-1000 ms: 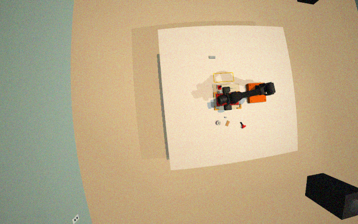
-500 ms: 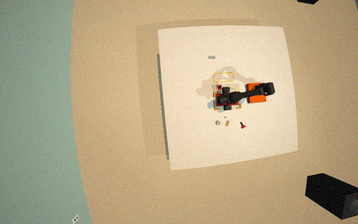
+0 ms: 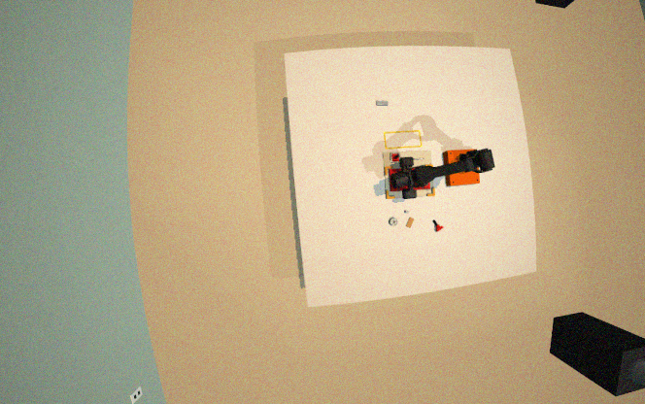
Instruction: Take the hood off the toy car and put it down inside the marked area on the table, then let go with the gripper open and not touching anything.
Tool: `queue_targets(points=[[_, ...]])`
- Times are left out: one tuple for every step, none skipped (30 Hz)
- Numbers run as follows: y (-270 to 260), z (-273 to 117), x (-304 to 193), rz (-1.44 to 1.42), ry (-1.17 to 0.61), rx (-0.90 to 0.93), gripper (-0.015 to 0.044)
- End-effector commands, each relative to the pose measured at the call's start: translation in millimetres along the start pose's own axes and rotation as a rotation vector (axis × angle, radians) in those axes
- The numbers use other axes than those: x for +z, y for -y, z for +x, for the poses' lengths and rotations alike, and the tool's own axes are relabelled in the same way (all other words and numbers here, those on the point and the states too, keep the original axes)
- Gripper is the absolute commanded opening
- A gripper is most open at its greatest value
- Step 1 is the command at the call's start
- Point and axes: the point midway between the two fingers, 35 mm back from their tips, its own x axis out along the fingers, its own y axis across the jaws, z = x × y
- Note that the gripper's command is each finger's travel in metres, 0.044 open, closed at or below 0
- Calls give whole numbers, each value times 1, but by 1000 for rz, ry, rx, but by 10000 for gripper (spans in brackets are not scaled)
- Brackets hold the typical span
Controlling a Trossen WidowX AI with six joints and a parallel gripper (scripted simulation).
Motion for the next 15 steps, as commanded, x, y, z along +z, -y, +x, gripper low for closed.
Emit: queue_targets(points=[[1,4,-1,5,-6,-4,440],[1,4,-1,5,-6,-4,440],[0,1,0,0,0,0,414],[0,1,0,0,0,0,387],[0,1,0,0,0,0,361],[0,1,0,0,0,0,335],[0,1,0,0,0,0,328],[0,1,0,0,0,0,322],[0,1,0,0,0,0,315],[0,1,0,0,0,0,308],[0,1,0,0,0,0,302],[0,1,0,0,0,0,295],[0,1,0,0,0,0,288],[0,1,0,0,0,0,282],[0,1,0,0,0,0,275]])
